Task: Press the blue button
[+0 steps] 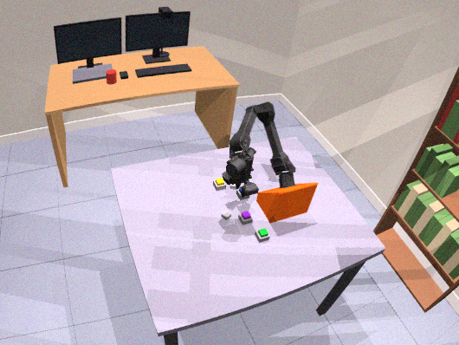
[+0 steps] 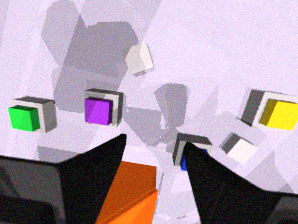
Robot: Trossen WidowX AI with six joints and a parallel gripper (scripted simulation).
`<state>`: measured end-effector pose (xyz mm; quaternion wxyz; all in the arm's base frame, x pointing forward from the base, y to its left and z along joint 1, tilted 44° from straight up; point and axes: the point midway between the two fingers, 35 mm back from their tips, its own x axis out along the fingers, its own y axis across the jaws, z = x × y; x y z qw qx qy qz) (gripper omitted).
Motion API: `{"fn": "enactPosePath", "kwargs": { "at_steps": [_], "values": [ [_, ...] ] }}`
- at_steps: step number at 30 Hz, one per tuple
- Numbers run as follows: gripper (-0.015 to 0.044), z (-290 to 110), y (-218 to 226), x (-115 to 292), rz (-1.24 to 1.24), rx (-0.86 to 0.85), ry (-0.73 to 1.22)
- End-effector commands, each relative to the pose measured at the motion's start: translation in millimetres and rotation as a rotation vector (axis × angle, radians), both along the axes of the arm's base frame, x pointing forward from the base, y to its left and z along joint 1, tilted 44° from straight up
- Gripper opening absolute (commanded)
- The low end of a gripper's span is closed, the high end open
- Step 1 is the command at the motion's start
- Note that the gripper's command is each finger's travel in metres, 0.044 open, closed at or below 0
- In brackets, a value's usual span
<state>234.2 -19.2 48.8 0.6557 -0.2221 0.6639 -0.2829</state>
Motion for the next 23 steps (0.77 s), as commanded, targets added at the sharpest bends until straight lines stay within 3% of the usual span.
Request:
{"fn": "enactPosePath", "kwargs": {
  "at_steps": [1,4,14,23],
  "values": [
    [0.0335,-17,37,21,0.002,0.016,0.002],
    [0.04,-37,71,34,0.001,0.019,0.003],
    [0.04,-128,182,31,-0.012,-0.01,0.001],
    [0.04,-135,189,29,-0.013,-0.014,0.0]
  ]
}}
